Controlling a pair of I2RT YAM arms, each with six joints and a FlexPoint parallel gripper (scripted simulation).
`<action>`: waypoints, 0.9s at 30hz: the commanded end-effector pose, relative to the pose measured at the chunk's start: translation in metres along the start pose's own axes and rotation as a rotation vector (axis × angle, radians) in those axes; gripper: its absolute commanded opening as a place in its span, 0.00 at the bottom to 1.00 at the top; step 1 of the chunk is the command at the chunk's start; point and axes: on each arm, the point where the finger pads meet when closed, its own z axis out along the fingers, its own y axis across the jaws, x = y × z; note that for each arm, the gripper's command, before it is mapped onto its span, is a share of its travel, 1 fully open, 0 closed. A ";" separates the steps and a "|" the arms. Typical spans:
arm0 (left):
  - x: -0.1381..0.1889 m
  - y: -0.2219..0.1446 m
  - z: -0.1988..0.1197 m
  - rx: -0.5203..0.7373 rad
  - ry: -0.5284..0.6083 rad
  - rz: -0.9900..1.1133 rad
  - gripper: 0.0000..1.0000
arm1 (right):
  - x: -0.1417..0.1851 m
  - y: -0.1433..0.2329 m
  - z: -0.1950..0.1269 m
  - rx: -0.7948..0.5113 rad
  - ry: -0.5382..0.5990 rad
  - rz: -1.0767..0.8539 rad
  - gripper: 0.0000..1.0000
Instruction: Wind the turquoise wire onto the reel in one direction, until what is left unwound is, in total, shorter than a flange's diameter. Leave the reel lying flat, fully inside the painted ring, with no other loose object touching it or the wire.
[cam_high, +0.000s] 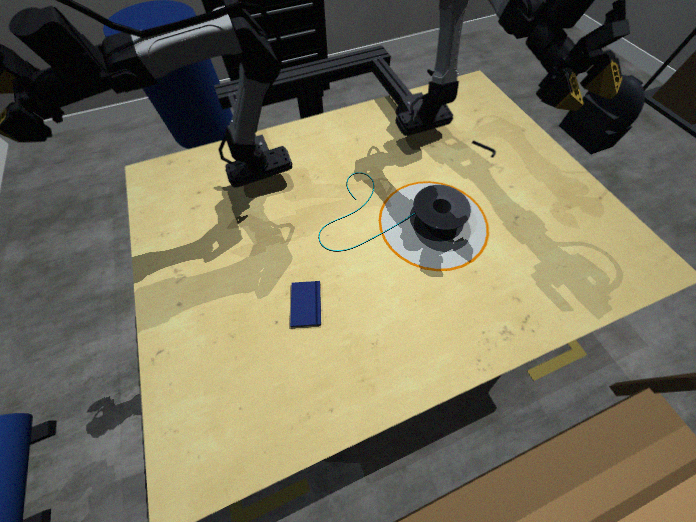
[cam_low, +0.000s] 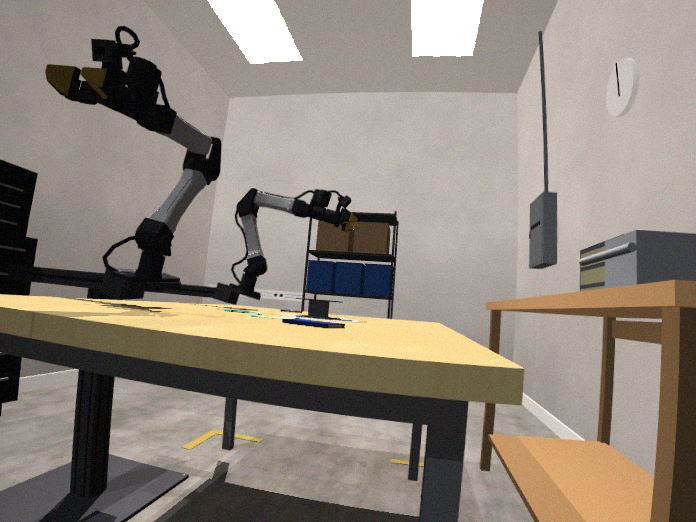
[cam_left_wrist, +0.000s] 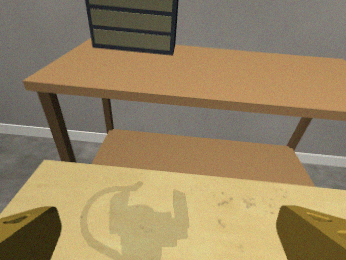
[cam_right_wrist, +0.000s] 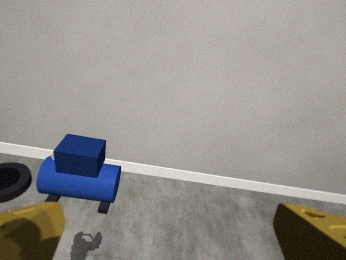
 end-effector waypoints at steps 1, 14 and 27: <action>0.001 -0.005 0.003 0.020 -0.008 -0.007 1.00 | -0.008 -0.002 0.002 0.003 -0.040 -0.006 1.00; 0.001 -0.005 0.003 0.020 -0.008 -0.007 1.00 | -0.008 -0.002 0.002 0.003 -0.040 -0.006 1.00; 0.001 -0.005 0.003 0.020 -0.008 -0.007 1.00 | 0.003 0.022 0.006 -0.059 0.000 0.015 0.98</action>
